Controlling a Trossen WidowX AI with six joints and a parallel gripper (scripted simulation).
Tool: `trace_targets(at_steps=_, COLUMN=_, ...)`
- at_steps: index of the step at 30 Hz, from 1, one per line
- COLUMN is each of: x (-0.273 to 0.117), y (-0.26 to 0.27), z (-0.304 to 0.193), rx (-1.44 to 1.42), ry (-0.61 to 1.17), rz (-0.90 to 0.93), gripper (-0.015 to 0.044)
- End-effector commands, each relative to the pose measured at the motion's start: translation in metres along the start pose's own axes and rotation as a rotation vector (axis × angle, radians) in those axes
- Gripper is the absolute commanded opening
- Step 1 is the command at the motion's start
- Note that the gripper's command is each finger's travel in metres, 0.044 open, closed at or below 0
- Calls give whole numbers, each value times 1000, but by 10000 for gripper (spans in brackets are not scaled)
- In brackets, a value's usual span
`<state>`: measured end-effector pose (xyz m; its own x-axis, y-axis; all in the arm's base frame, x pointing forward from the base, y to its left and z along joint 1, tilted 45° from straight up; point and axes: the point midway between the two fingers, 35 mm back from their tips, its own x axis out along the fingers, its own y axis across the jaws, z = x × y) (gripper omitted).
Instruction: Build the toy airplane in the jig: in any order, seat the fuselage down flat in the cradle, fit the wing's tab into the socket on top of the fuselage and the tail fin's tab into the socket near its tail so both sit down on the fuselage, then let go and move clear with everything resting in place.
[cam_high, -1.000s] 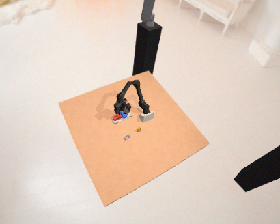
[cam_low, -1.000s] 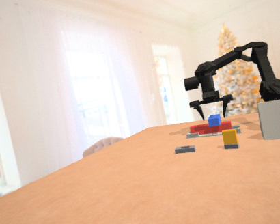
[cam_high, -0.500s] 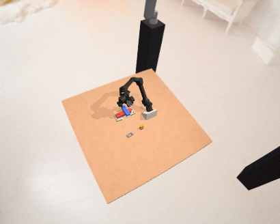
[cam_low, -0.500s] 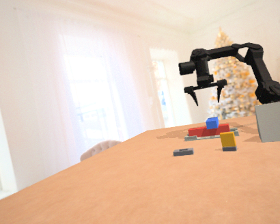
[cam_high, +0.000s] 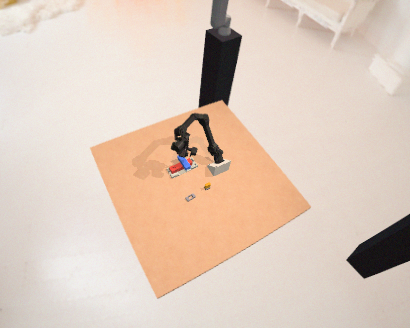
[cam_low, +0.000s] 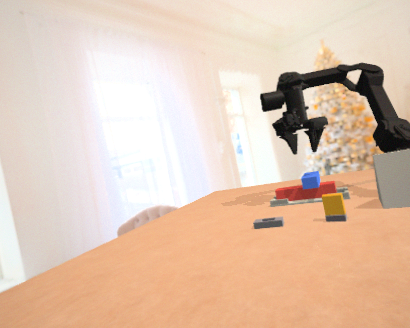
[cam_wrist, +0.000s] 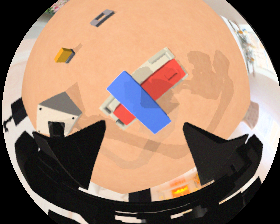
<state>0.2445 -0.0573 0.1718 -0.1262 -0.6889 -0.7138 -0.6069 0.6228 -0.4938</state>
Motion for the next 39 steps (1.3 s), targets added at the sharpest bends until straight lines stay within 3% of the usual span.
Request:
trace_targets(at_steps=1, x=-1, y=0, z=1, rx=646, ry=3, rz=5, gripper=440)
trace_targets(at_steps=4, x=0, y=0, z=1, rx=796, ry=4, rz=5, gripper=440)
trace_targets(at_steps=18, x=-2, y=7, z=11, rx=798, ry=-1, rz=11, gripper=440)
trace_targets(at_steps=26, x=-10, y=117, z=102, rx=828, ry=-16, rz=48, gripper=440)
trace_targets(at_steps=32, x=-3, y=208, z=128, rx=843, ry=-2, rz=26, gripper=440)
trace_targets(at_steps=39, x=3, y=226, z=132, rx=872, ry=5, rz=20, gripper=440)
